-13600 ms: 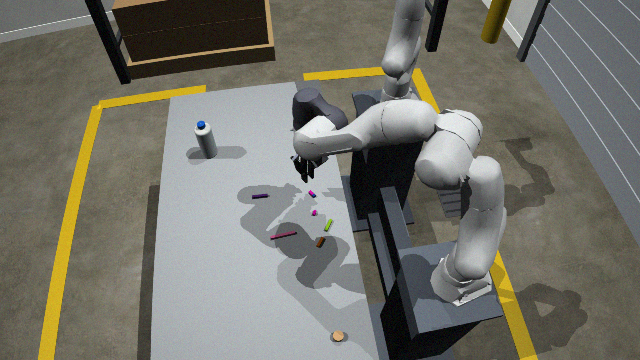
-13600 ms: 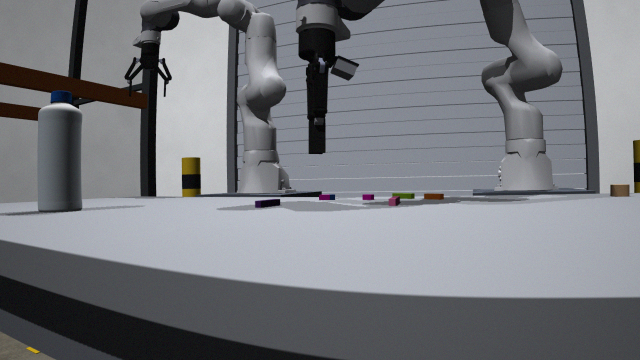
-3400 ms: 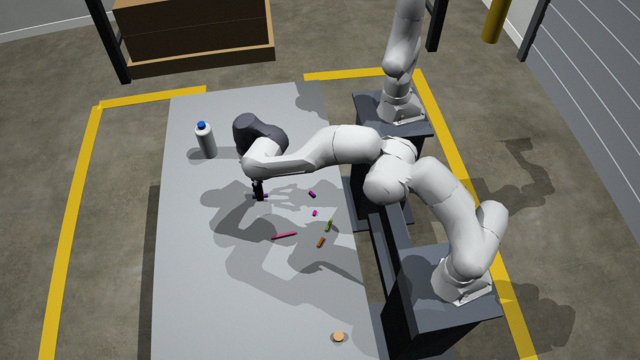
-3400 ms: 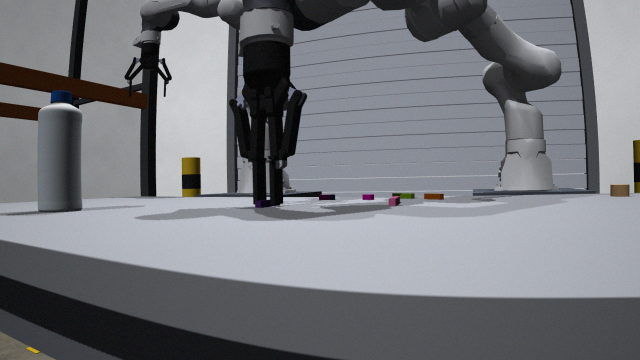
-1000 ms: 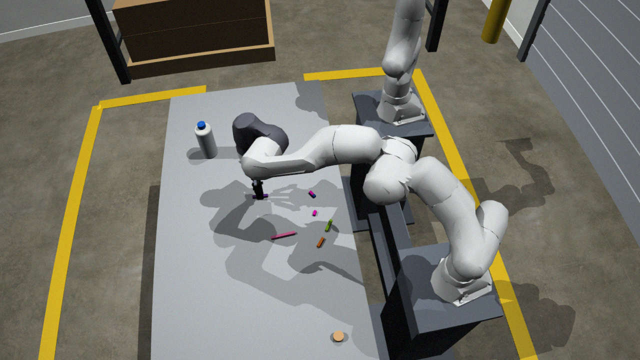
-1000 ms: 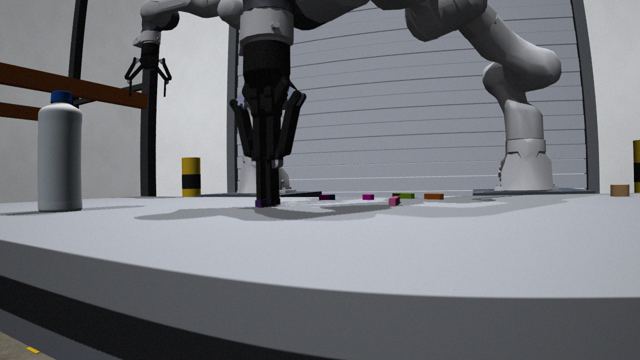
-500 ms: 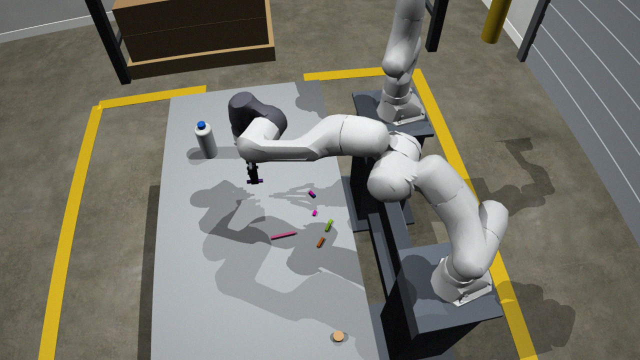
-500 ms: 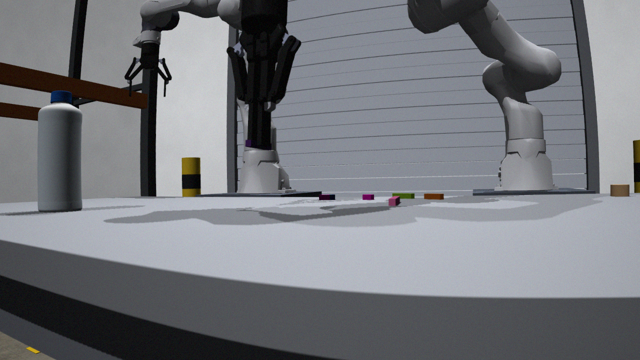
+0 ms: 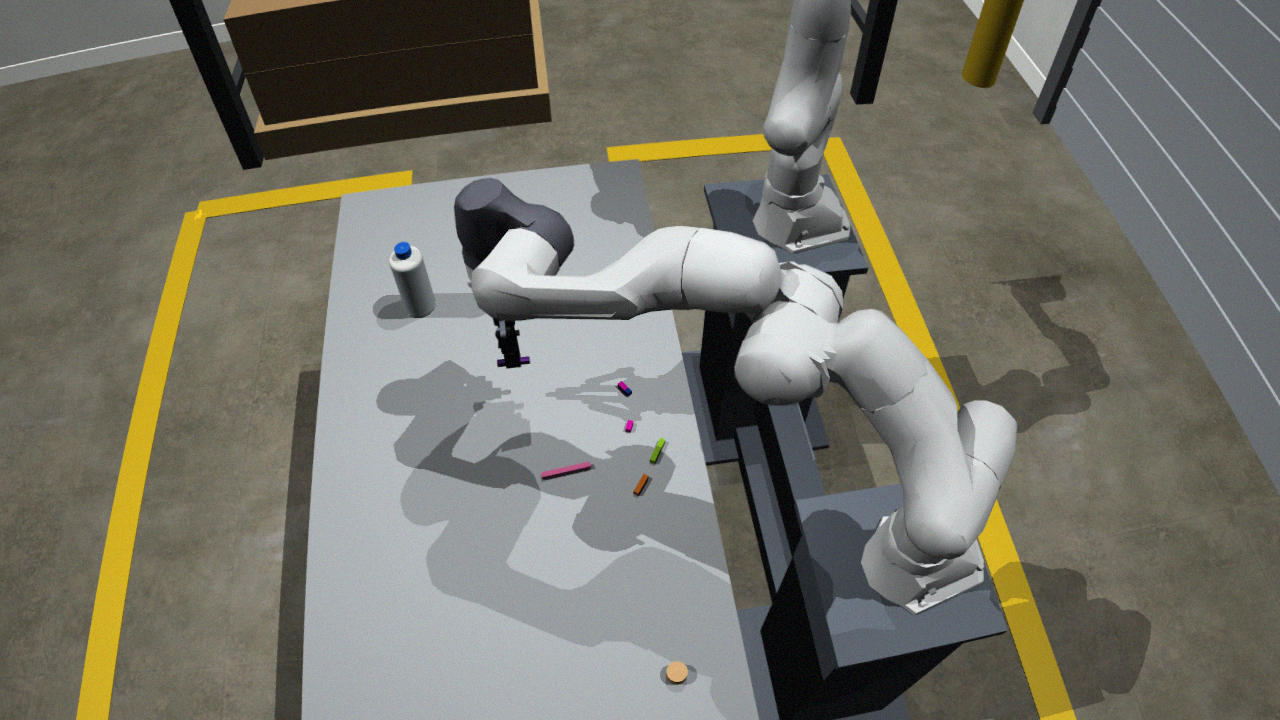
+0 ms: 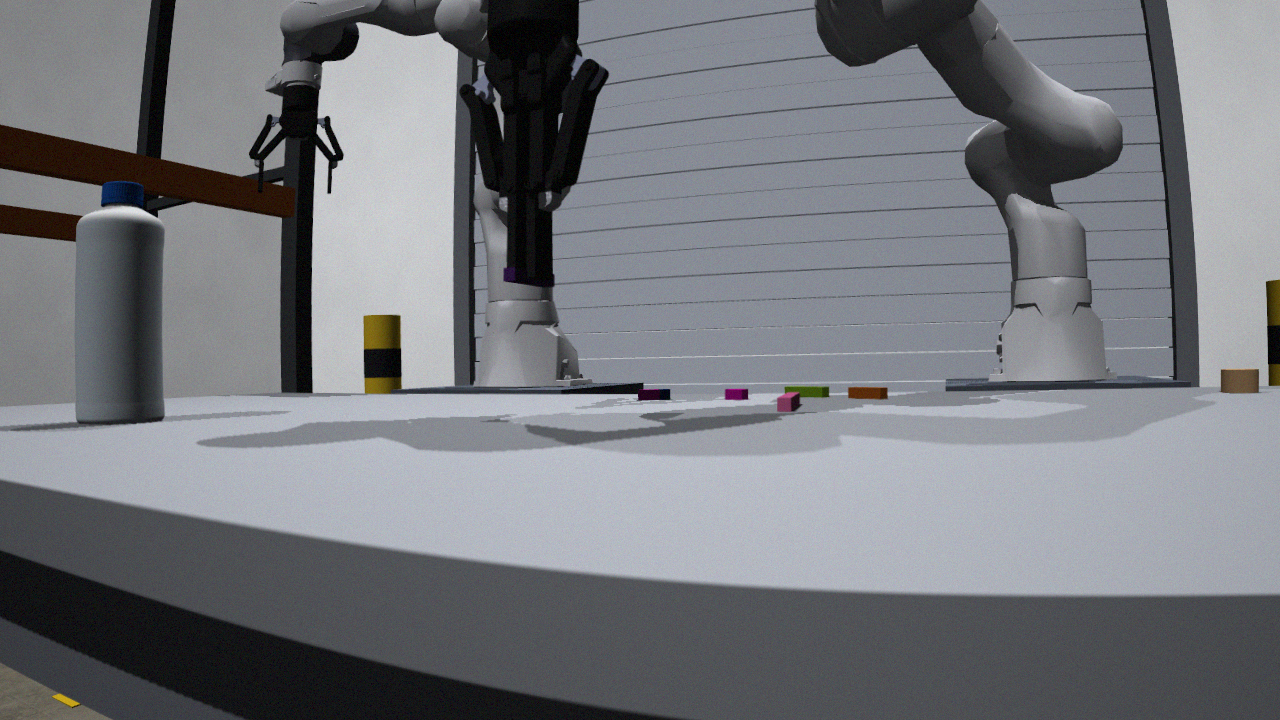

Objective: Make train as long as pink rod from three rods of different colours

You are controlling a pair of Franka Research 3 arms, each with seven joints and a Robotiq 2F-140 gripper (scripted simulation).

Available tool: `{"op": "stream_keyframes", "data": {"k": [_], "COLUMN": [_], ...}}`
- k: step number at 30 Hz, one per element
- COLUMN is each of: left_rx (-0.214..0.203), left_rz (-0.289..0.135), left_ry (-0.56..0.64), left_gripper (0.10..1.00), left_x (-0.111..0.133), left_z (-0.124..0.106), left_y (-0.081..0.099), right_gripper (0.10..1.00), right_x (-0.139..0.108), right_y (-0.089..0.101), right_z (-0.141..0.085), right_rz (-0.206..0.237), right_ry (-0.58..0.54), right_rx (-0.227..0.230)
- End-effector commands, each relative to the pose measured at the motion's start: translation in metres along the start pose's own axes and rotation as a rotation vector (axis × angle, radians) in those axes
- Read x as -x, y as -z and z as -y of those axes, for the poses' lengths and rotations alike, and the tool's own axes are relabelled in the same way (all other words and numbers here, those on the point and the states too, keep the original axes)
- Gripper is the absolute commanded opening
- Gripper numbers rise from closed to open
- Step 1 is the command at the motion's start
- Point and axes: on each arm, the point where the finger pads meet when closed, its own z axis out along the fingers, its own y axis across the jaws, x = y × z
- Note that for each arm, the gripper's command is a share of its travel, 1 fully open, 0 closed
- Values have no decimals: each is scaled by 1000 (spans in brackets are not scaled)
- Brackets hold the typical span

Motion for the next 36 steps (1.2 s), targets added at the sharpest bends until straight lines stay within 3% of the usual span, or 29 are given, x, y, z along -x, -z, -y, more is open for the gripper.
{"op": "stream_keyframes", "data": {"k": [1, 14, 36], "left_rx": [5, 3, -2], "left_rz": [-3, -5, -8], "left_ry": [4, -77, -511], "left_gripper": [124, 124, 124], "left_x": [-1, -11, -82], "left_z": [-2, 1, 17], "left_y": [0, 2, 5], "right_gripper": [1000, 1000, 1000], "right_x": [1, 1, 1], "right_y": [-1, -1, -1], "right_z": [0, 0, 0], "right_rz": [2, 2, 2], "right_ry": [-6, -6, -6], "right_rx": [2, 2, 2]}}
